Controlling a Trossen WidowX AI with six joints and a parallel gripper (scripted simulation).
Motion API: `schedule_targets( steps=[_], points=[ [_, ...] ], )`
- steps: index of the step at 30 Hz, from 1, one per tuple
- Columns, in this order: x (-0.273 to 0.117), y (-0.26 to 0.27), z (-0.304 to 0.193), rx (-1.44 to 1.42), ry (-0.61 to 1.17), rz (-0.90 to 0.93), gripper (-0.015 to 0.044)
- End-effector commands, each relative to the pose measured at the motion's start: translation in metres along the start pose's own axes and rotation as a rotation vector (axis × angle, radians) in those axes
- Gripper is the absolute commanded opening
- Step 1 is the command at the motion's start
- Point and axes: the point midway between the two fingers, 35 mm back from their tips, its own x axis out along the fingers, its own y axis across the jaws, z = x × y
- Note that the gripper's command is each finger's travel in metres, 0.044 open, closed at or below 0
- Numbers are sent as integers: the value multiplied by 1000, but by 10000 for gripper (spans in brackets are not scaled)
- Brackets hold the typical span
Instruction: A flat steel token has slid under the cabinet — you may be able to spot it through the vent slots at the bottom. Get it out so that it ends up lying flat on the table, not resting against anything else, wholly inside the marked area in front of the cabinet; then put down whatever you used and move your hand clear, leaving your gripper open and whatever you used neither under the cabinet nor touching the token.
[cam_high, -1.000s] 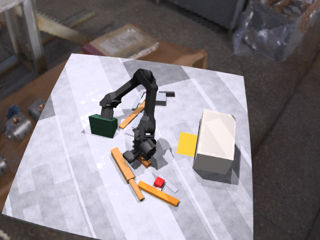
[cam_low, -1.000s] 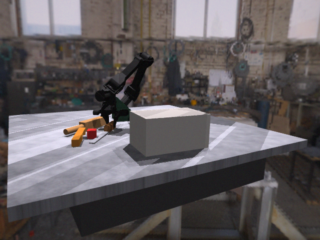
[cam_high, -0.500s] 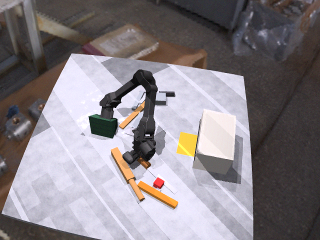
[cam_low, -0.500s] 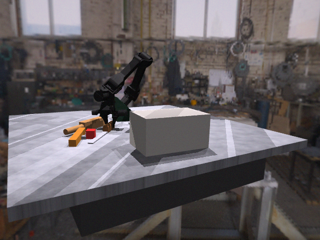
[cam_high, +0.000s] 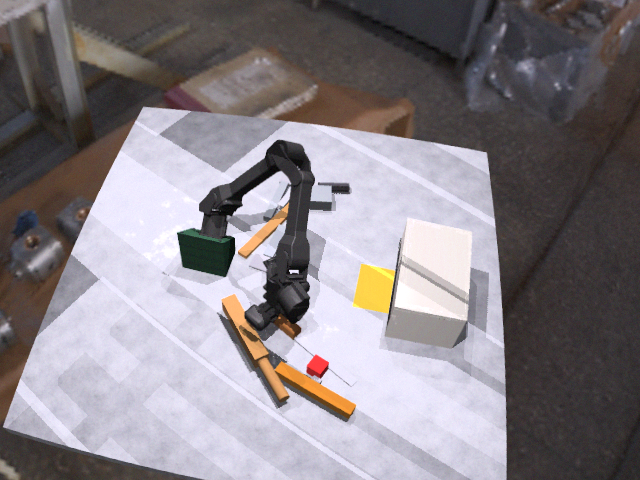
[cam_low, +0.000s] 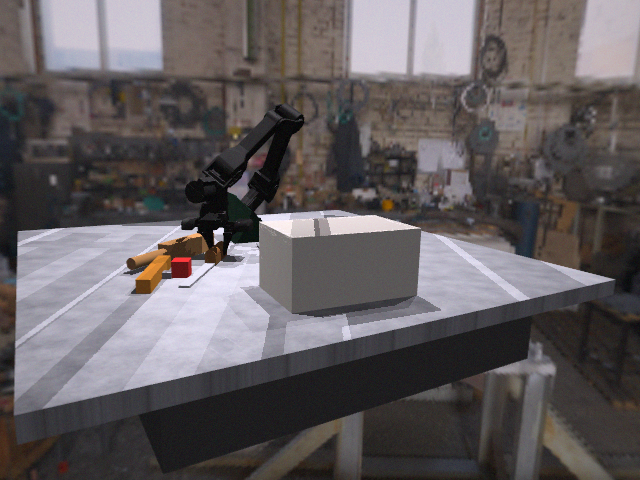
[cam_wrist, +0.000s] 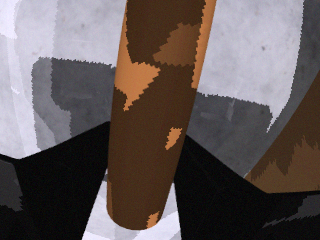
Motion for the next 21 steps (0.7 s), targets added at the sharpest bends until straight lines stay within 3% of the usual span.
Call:
schedule_targets(
  steps=[1, 21],
  points=[
    [-1, -1, 2, -40, -4, -2, 0],
    [-1, -1, 2, -199, -4, -2, 0]
  ],
)
